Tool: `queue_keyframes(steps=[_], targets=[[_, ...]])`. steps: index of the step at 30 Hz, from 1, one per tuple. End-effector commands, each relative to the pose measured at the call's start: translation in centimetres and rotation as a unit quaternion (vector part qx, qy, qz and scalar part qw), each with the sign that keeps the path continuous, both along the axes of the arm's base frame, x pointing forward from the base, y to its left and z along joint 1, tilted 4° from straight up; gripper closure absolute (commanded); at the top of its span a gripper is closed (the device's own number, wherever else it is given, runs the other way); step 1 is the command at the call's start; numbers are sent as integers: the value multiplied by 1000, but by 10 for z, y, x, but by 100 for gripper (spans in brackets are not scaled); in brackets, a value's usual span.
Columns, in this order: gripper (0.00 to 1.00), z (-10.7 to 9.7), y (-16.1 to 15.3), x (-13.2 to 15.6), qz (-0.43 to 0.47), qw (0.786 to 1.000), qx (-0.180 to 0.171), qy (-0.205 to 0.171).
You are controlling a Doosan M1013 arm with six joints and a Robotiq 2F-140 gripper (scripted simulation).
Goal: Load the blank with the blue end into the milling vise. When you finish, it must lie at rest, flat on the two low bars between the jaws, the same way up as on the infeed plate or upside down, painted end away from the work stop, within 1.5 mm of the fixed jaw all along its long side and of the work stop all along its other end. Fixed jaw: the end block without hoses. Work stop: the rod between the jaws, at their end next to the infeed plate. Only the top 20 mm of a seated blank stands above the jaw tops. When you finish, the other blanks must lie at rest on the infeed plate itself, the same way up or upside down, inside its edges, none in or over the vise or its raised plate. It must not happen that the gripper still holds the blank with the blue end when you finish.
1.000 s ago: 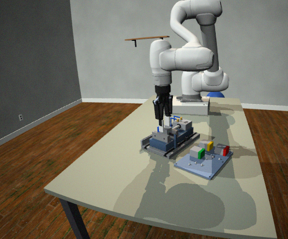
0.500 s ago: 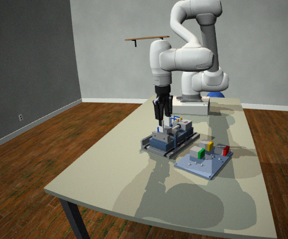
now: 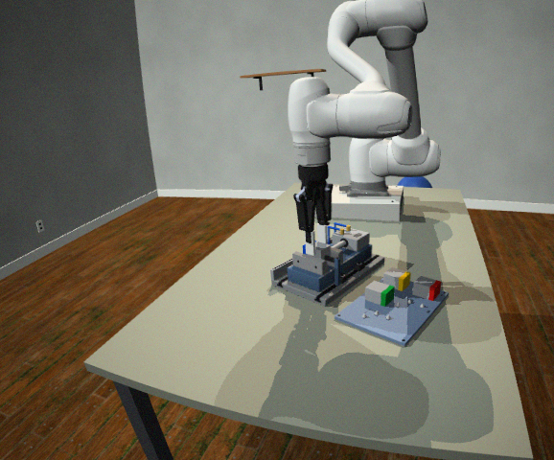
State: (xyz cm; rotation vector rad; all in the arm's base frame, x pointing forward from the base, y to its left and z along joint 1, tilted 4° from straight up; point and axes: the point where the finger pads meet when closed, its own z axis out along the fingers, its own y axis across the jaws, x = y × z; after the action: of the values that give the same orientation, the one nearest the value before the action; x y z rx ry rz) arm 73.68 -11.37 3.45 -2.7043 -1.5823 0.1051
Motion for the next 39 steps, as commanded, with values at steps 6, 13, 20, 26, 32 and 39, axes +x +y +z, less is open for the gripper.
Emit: queue_keyframes(steps=[6, 13, 20, 26, 32, 39], targets=[[100, 0, 0, 0, 0, 1000, 0, 0], [0, 0, 0, 0, 0, 1000, 0, 0], [0, 0, 0, 0, 0, 1000, 0, 0], [0, 0, 0, 0, 0, 1000, 0, 0], [0, 0, 0, 0, 0, 1000, 0, 0], [0, 0, 0, 0, 0, 1000, 0, 0]])
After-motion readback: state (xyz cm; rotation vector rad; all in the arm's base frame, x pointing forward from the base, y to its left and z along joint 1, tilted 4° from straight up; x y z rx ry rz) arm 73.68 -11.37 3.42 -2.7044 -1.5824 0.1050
